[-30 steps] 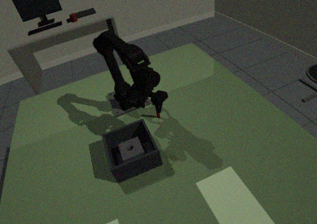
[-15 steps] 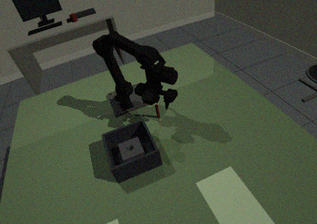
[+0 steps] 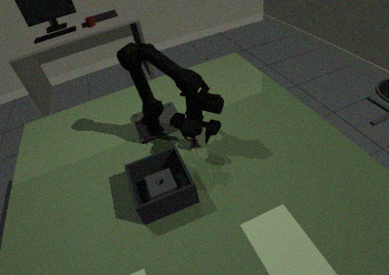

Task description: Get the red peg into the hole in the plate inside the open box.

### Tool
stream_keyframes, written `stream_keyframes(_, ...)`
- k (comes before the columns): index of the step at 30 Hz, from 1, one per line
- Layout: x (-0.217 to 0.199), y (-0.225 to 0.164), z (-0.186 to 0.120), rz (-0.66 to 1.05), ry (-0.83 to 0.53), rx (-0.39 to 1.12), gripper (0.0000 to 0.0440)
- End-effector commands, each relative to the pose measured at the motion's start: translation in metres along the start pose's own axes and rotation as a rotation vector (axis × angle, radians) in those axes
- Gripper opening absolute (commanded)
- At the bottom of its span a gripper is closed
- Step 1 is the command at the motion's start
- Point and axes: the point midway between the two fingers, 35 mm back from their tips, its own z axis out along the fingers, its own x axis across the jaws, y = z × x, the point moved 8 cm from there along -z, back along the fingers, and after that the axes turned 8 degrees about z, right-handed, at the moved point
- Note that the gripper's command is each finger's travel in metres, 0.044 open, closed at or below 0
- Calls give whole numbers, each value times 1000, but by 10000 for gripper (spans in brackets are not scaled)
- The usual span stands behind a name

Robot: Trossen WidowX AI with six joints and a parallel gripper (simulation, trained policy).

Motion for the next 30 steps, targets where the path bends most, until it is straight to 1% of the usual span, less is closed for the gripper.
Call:
stream_keyframes(1, -3, -2, 10, -24, -17, -14, 359)
stream_keyframes(5, -4, -3, 19, -42, -40, -18, 254)
stream_keyframes(11, -5, -2, 23, -49, -76, -22, 97)
stream_keyframes(15, -6, -2, 25, -53, -105, -31, 16)
stream_keyframes(19, -4, 8, 9, -65, -83, -85, 1)
stream_keyframes(25, -5, 22, -23, -62, -52, -142, 0)
stream_keyframes(30, -4, 37, -50, -24, -18, -187, 0)
